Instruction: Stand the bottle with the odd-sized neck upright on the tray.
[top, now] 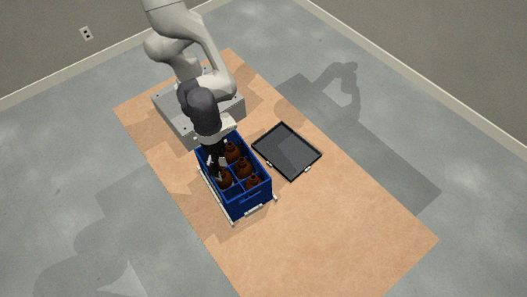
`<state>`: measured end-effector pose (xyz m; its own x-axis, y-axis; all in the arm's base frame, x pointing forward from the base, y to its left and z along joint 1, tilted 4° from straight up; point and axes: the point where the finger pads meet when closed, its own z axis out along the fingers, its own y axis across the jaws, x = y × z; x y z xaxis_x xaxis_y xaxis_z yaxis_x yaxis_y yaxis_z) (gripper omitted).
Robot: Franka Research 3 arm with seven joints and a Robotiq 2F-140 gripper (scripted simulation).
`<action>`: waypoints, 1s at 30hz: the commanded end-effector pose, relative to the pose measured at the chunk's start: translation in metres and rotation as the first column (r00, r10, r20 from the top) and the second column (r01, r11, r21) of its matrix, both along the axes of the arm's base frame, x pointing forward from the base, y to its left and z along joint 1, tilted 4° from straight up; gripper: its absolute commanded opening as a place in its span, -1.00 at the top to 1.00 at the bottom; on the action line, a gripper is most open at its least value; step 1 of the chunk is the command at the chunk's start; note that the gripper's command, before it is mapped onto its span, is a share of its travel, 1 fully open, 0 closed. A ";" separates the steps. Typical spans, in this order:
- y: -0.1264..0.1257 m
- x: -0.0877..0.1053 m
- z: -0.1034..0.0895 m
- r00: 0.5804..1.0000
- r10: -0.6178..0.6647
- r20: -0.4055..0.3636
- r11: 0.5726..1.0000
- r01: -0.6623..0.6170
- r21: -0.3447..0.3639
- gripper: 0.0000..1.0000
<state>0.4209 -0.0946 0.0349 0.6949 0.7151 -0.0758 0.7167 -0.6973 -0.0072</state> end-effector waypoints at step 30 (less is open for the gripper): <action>0.002 0.003 0.067 1.000 -0.001 0.000 1.000 0.001 0.001 0.12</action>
<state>0.4310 -0.0925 0.0968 0.6871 0.7243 -0.0576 0.7257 -0.6880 0.0055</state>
